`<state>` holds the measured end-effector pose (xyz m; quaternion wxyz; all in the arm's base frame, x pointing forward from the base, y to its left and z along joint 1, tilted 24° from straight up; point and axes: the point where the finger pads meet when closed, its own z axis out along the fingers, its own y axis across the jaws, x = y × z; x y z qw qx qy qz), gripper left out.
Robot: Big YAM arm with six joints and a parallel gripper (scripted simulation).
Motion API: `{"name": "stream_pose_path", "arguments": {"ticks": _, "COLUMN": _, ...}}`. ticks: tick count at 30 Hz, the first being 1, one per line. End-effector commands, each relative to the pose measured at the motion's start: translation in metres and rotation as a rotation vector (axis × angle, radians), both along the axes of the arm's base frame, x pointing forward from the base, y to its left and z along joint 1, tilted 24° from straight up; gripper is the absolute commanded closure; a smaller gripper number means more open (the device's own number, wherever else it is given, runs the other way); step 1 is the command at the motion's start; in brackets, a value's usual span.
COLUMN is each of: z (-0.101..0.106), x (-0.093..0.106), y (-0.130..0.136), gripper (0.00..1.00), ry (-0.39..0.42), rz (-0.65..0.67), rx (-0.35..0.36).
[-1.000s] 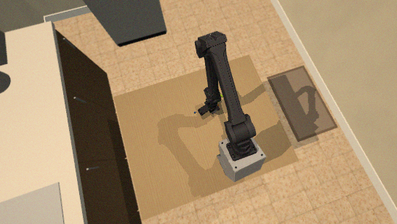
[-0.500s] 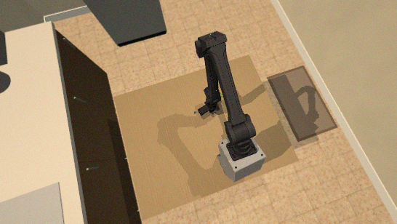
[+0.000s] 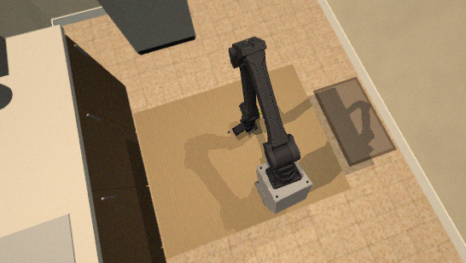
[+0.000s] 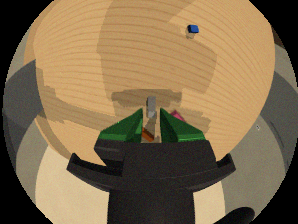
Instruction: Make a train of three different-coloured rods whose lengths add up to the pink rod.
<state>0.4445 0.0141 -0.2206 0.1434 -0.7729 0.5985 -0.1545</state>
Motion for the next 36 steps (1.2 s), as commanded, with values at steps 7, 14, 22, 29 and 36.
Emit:
{"name": "stream_pose_path", "arguments": {"ticks": 7, "z": 0.0015, "x": -0.0004, "y": -0.0021, "gripper": 0.77, "ry": -0.009, "rz": 0.002, "rx": -0.002}}
{"name": "stream_pose_path", "arguments": {"ticks": 14, "z": 0.0018, "x": 0.0002, "y": -0.0035, "gripper": 0.77, "ry": -0.010, "rz": 0.002, "rx": -0.003}}
{"name": "stream_pose_path", "arguments": {"ticks": 22, "z": 0.0038, "x": 0.0013, "y": -0.0091, "gripper": 0.77, "ry": -0.001, "rz": 0.000, "rx": -0.002}}
{"name": "stream_pose_path", "arguments": {"ticks": 29, "z": 0.0040, "x": 0.0009, "y": -0.0067, "gripper": 0.77, "ry": 0.001, "rz": 0.007, "rx": -0.002}}
{"name": "stream_pose_path", "arguments": {"ticks": 36, "z": 0.0040, "x": 0.0009, "y": -0.0066, "gripper": 0.77, "ry": 0.002, "rz": 0.006, "rx": -0.001}}
